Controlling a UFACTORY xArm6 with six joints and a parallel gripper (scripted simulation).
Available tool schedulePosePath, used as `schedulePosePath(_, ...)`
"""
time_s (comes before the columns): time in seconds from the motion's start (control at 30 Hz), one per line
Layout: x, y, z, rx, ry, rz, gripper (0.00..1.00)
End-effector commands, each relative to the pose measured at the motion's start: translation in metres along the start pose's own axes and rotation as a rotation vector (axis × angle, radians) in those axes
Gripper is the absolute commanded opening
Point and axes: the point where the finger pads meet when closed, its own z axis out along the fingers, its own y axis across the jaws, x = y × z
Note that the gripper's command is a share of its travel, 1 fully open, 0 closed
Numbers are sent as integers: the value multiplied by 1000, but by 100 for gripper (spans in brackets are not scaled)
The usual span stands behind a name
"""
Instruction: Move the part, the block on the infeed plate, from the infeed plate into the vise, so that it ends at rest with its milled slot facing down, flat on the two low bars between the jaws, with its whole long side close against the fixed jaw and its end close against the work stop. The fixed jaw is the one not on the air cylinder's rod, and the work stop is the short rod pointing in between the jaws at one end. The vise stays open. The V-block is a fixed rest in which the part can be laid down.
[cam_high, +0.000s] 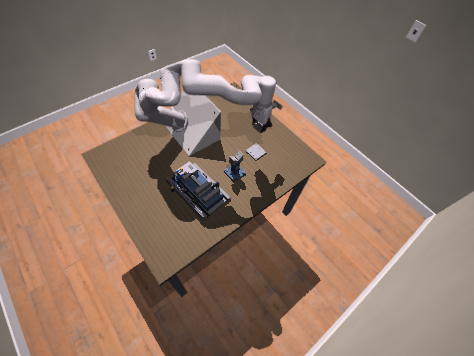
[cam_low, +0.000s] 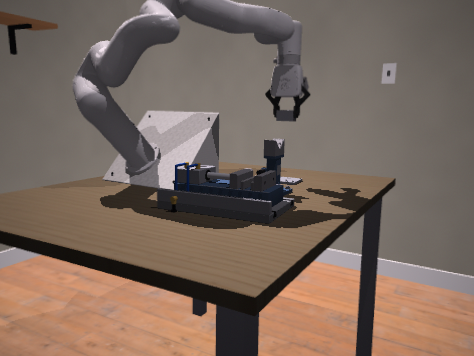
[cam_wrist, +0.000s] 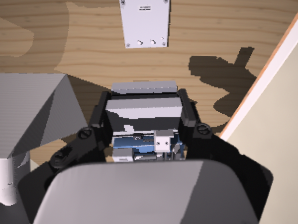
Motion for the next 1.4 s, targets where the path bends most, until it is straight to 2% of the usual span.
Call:
schedulePosePath(0.0, 0, 1, -5, -3, 4, 1, 0)
schedulePosePath(1.37, 0, 1, -9, -3, 4, -3, 0)
